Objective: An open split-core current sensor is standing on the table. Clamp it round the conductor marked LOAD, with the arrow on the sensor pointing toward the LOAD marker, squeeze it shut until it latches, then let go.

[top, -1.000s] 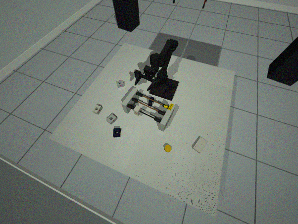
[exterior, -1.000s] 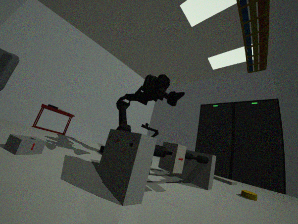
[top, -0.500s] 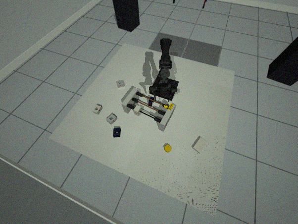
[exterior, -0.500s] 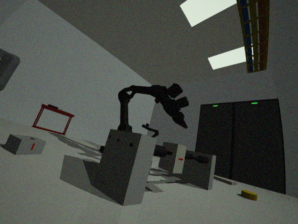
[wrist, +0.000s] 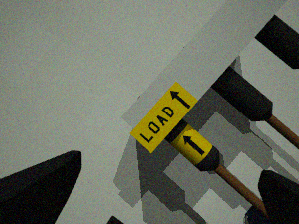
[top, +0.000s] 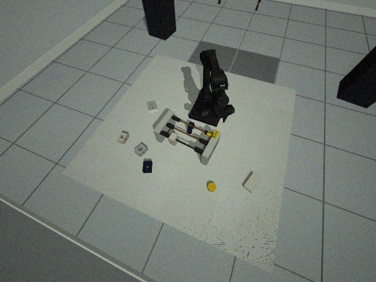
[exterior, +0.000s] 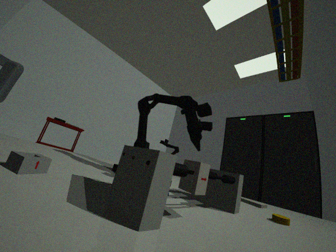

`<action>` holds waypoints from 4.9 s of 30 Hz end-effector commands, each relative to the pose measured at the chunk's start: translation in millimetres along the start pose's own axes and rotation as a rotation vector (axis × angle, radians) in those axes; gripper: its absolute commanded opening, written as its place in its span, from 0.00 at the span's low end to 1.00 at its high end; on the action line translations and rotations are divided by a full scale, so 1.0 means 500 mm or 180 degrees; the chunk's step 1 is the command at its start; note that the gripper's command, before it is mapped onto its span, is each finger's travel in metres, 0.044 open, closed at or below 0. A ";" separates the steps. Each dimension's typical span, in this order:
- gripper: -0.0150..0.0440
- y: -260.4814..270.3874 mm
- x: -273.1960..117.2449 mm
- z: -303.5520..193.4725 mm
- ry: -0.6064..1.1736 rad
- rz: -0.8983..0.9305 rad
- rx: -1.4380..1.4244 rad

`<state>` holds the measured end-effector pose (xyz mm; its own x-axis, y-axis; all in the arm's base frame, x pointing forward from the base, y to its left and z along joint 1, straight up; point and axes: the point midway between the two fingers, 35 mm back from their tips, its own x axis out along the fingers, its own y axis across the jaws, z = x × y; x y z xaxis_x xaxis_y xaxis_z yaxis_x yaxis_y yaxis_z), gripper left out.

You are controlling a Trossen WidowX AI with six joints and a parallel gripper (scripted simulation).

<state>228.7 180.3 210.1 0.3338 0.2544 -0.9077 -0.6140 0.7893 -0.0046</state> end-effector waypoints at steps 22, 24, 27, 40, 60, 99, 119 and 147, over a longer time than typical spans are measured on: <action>0.73 -0.205 0.061 -0.203 0.0367 -0.0484 0.1245; 0.73 -0.229 0.070 -0.250 0.0432 -0.0561 0.1496; 0.73 -0.236 0.073 -0.267 0.0455 -0.0587 0.1586; 0.73 -0.242 0.103 -0.270 0.0454 -0.0588 0.1586; 0.73 -0.251 0.167 -0.282 0.0452 -0.0588 0.1586; 0.25 -0.239 0.170 -0.300 0.0454 -0.0587 0.1587; 0.34 -0.187 0.148 -0.366 0.0477 -0.0571 0.1570; 0.80 -0.176 0.038 -0.338 0.0578 -0.0681 0.3005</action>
<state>165.2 21.0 119.2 0.2411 0.0336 -0.9699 0.0884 0.9945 0.0564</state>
